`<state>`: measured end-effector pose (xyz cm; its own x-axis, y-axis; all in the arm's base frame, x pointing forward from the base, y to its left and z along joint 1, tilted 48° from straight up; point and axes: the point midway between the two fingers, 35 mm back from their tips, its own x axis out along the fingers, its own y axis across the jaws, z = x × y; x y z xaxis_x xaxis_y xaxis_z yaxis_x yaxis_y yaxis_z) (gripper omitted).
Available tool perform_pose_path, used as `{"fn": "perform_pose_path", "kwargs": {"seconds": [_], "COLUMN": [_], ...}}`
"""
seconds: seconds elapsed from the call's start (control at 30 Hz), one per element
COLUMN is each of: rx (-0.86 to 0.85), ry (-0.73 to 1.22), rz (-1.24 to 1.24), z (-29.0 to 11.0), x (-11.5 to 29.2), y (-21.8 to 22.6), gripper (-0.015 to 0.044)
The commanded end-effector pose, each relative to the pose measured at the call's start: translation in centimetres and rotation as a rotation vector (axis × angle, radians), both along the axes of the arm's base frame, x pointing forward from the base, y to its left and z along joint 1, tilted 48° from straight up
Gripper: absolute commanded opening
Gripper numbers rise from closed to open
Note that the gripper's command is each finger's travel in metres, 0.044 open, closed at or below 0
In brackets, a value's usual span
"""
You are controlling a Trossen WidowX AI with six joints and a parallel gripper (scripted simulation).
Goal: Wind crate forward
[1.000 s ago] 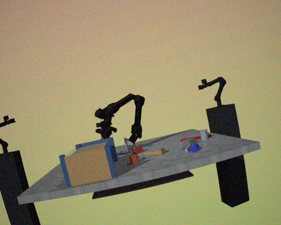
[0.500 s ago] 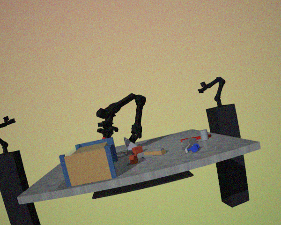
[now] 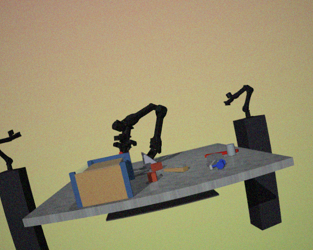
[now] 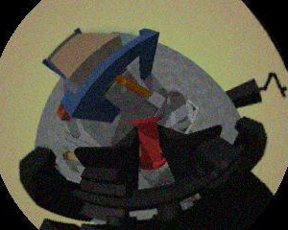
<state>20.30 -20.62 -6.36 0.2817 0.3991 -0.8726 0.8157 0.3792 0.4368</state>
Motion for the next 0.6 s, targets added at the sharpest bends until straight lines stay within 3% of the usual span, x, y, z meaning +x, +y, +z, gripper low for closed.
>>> {"fn": "perform_pose_path", "kwargs": {"seconds": [0.0, 0.57], "rx": [0.016, 0.016], "ry": [0.021, 0.023], "rz": [0.0, 0.0], "z": [0.2, 0.6], "x": [-1.2, -3.2], "y": [0.7, 1.2], "gripper": [0.0, 0.0]}}
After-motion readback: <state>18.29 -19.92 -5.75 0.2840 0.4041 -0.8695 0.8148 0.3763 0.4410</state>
